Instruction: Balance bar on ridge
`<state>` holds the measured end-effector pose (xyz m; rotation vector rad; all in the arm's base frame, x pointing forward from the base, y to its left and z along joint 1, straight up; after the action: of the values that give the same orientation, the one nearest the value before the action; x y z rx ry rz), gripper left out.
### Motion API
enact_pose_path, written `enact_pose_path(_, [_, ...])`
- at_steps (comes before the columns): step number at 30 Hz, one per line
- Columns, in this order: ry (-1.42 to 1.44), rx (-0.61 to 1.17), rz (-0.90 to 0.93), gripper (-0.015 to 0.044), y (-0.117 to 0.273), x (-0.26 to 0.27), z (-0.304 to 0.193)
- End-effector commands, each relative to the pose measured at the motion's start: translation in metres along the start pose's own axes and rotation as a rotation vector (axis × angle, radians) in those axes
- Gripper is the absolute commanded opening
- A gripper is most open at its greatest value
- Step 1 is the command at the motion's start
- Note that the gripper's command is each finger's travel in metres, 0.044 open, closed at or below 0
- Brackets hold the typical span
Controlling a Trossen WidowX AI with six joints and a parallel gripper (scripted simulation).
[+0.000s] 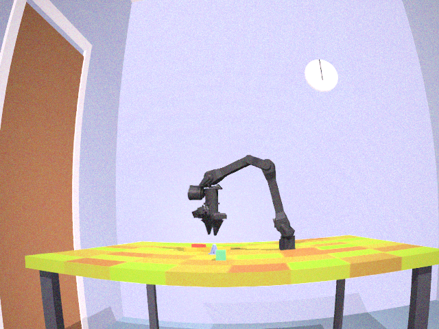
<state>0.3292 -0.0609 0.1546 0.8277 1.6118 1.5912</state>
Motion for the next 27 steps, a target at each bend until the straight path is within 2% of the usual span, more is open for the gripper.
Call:
enact_pose_path(1, [-0.031,-0.005,0.029,0.0315,0.005,-0.006,-0.008])
enact_pose_path(5, [-0.033,-0.005,0.03,0.0315,-0.002,-0.007,-0.008])
enact_pose_path(12, [-0.033,-0.005,0.03,0.0315,-0.039,-0.005,-0.008])
enact_pose_path(27, [-0.033,-0.005,0.03,0.0315,-0.055,-0.005,-0.008])
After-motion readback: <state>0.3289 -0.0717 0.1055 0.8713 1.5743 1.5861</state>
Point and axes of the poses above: the point midway between the two fingers, 35 mm back from their tips, its own y axis back along the fingers, its own x axis across the jaws, z = x × y, the point moved 4 cm from there along y, back along the fingers, and after that the axes turned 2 degrees about y, right-handed, at the moved point
